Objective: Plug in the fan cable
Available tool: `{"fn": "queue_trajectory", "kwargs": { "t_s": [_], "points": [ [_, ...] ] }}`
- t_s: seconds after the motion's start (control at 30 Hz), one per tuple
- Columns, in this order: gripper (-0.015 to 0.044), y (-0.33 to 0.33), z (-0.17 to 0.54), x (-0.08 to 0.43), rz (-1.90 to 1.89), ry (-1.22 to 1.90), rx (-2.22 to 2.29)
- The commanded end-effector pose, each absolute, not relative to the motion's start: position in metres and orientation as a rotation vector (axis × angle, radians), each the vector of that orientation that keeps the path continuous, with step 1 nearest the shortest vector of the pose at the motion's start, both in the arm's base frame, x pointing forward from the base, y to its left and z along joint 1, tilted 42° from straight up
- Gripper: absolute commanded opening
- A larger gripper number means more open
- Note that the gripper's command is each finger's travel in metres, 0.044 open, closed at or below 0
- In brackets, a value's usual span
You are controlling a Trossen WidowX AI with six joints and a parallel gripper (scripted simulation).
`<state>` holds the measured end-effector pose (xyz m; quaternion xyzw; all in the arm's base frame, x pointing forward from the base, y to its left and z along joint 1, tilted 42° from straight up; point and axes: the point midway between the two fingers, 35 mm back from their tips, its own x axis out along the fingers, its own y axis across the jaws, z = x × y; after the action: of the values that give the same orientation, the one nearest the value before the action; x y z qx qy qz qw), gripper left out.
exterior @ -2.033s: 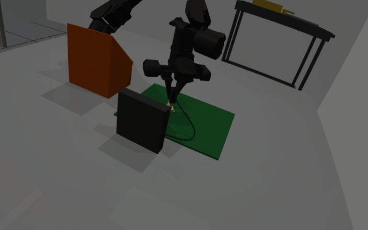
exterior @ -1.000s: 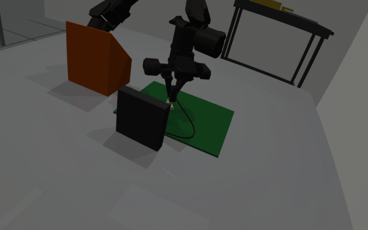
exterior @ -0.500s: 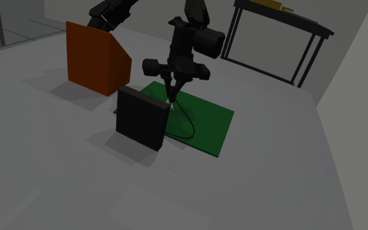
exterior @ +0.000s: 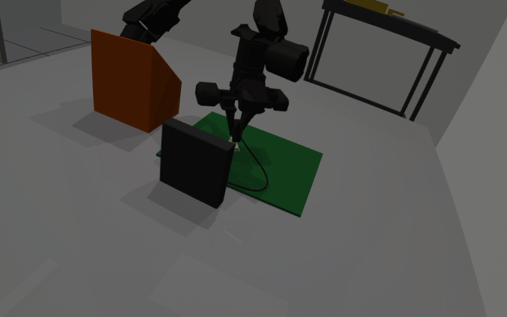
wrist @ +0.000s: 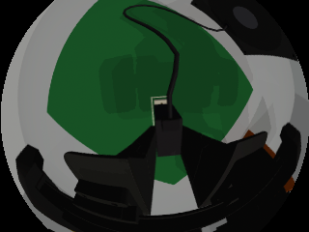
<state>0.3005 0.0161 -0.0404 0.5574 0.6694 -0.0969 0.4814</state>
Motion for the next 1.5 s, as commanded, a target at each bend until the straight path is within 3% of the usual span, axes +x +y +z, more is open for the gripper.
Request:
{"fn": "queue_trajectory", "kwargs": {
  "t_s": [0.0, 1.07, 1.4, 1.47],
  "points": [
    [0.0, 0.017, -0.041, 0.3, -0.238, 1.634, 1.364],
    [0.0, 0.028, -0.054, 0.302, -0.237, 1.634, 1.364],
    [0.026, 0.026, -0.052, 0.303, -0.236, 1.629, 1.361],
    [0.026, 0.026, -0.052, 0.303, -0.236, 1.629, 1.361]
  ]
}}
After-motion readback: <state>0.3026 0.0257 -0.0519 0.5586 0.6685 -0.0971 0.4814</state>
